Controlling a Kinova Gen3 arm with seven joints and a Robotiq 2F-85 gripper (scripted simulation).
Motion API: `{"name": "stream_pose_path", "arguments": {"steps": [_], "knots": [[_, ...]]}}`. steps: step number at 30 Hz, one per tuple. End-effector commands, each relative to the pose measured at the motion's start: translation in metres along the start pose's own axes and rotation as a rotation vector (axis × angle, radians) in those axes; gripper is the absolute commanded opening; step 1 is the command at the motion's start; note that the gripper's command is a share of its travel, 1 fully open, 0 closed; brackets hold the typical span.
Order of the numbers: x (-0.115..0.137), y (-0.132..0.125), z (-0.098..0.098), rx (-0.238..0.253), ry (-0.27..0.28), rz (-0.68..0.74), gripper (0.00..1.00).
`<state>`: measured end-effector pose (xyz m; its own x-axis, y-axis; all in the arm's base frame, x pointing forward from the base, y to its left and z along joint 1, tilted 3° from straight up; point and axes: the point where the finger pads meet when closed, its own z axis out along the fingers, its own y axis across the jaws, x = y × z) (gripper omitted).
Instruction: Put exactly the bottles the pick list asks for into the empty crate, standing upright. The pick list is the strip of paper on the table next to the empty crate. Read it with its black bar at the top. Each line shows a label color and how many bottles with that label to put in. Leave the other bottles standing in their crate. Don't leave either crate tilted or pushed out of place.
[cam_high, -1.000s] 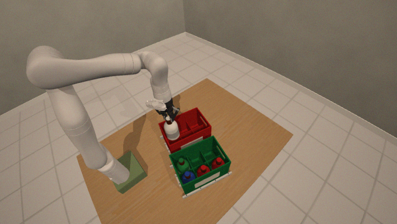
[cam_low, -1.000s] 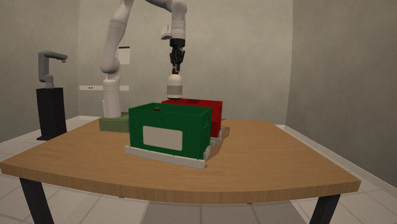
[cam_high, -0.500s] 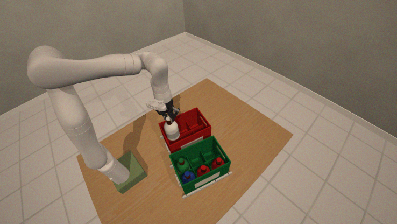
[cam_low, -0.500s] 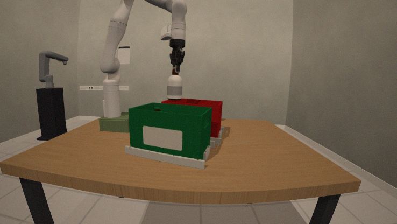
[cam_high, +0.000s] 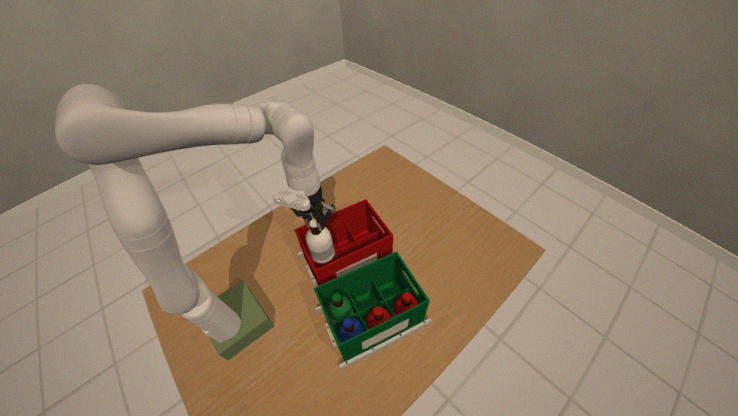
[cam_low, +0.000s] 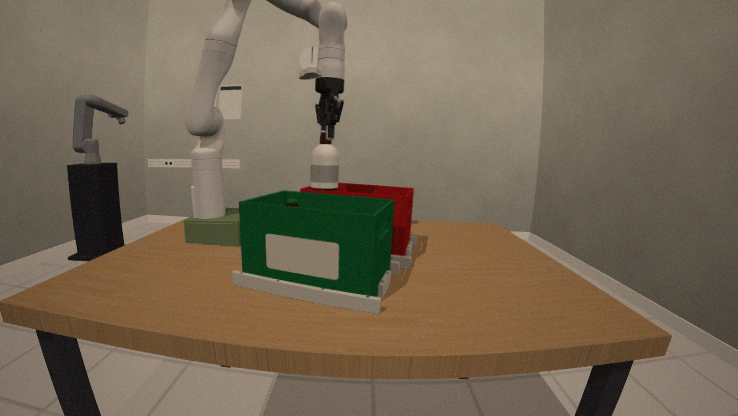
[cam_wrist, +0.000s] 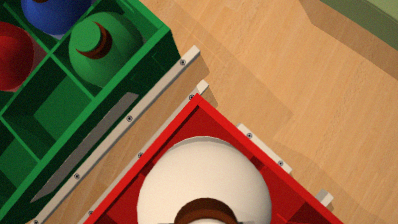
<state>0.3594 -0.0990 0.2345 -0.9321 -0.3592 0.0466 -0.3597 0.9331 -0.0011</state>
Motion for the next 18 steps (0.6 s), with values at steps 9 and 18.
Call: {"name": "stream_pose_path", "arguments": {"steps": [9,18], "knots": [[0.0,0.0,0.009,0.001,-0.002,0.0,0.1],[0.0,0.0,0.017,0.001,-0.002,0.0,0.1]]}}
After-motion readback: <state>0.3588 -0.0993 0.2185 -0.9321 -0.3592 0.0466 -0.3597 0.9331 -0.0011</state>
